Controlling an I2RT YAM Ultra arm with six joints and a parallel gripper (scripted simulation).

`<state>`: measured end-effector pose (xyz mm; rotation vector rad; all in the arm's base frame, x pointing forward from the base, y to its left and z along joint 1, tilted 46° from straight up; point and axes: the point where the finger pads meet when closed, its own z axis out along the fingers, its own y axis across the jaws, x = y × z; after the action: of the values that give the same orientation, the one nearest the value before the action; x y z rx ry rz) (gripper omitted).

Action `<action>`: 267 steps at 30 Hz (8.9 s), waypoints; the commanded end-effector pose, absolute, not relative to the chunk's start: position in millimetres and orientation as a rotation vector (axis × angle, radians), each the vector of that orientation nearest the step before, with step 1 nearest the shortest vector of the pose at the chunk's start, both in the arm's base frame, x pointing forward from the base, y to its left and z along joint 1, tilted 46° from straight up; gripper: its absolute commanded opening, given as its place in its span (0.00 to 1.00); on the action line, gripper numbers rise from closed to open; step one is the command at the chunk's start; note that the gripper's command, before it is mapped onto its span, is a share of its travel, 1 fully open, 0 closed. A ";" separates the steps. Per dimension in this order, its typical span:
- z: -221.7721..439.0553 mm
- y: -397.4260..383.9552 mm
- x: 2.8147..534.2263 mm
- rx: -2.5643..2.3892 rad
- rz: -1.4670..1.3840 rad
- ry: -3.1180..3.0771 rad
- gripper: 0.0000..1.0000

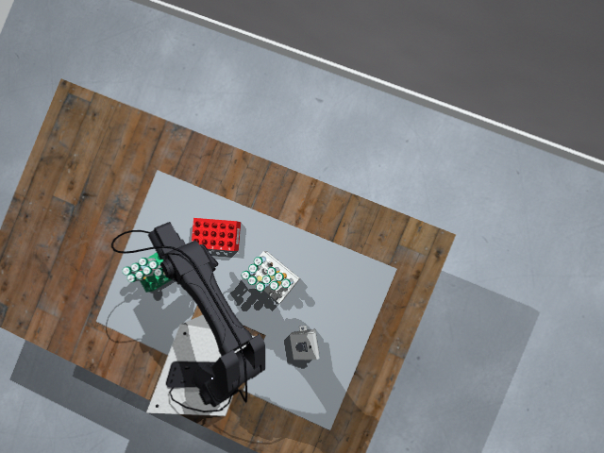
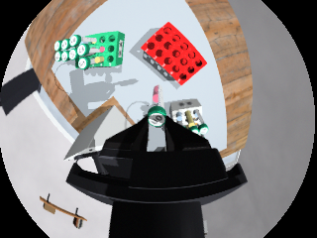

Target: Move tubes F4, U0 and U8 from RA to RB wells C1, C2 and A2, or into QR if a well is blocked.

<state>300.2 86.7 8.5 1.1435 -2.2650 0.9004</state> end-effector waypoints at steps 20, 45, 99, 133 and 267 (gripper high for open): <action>29.9 79.3 331.6 1.211 0.915 -2.238 0.00; 24.2 82.5 361.5 1.202 0.910 -2.257 0.00; 37.2 84.4 366.6 1.218 0.922 -2.275 0.00; 26.7 79.2 360.4 1.220 0.920 -2.256 0.00; -9.1 45.5 360.2 1.220 0.924 -2.254 0.00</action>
<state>356.5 38.5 -14.9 1.1840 -2.2304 0.8972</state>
